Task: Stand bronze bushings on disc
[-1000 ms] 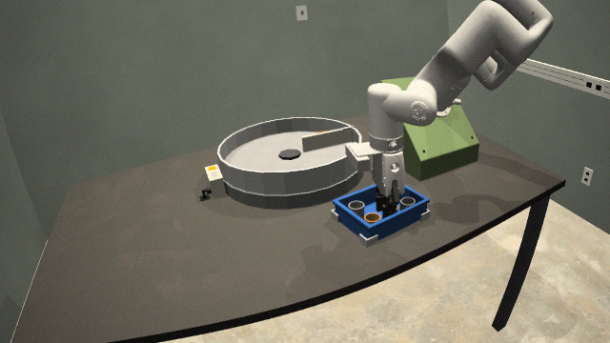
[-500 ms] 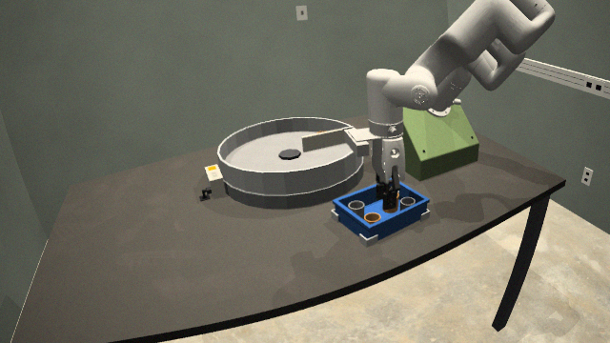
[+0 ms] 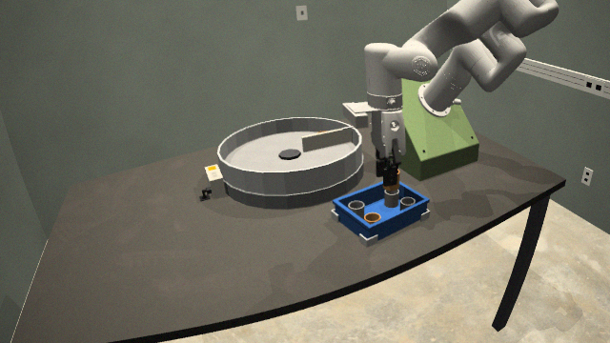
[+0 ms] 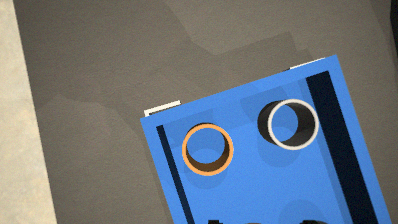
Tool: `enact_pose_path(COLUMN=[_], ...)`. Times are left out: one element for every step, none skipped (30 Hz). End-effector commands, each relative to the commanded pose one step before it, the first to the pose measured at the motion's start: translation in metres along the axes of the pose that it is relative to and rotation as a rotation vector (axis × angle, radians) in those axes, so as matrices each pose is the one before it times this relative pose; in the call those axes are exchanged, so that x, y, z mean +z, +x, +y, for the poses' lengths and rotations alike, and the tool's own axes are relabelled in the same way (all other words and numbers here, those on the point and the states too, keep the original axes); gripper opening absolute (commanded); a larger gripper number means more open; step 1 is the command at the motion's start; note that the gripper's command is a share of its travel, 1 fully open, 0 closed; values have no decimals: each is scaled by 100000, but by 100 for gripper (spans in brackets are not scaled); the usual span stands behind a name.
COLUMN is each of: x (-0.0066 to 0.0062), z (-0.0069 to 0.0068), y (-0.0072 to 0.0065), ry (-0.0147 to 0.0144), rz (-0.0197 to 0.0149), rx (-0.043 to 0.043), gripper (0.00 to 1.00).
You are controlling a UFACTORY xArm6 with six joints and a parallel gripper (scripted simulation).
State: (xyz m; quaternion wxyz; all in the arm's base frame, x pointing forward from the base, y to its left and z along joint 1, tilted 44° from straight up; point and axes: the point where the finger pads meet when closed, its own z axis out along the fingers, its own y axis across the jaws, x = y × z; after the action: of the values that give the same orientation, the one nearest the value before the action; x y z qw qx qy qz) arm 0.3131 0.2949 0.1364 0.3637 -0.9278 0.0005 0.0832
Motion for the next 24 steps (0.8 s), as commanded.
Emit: enact_pose_path(x=[-1924, -324, -290, -253, -216, 0, 0, -182, -147, -116, -87, -61, -39, -21, -8, -1, 0, 0, 0, 0, 0, 0, 0, 0], z=[-85, 1, -1, 0, 0, 0, 0, 1, -1, 0, 0, 0, 0, 0, 0, 0, 0, 0, 0, 0, 0, 0, 0, 0], y=[24, -1, 0, 0, 0, 0, 0, -1, 1, 0, 0, 0, 0, 0, 0, 0, 0, 0, 0, 0, 0, 0, 0, 0], ry=[122, -2, 1, 0, 1, 0, 0, -3, 3, 0, -1, -1, -1, -1, 0, 0, 0, 0, 0, 0, 0, 0, 0, 0], rz=[71, 0, 0, 0, 0, 0, 0, 0, 0, 0, 0, 0, 0, 0, 0, 0, 0, 0, 0, 0, 0, 0, 0, 0], rx=[-92, 1, -1, 0, 0, 0, 0, 1, -1, 0, 0, 0, 0, 0, 0, 0, 0, 0, 0, 0, 0, 0, 0, 0], gripper=[0, 0, 0, 0, 0, 0, 0, 0, 0, 0, 0, 0, 0, 0, 0, 0, 0, 0, 0, 0, 0, 0, 0, 0])
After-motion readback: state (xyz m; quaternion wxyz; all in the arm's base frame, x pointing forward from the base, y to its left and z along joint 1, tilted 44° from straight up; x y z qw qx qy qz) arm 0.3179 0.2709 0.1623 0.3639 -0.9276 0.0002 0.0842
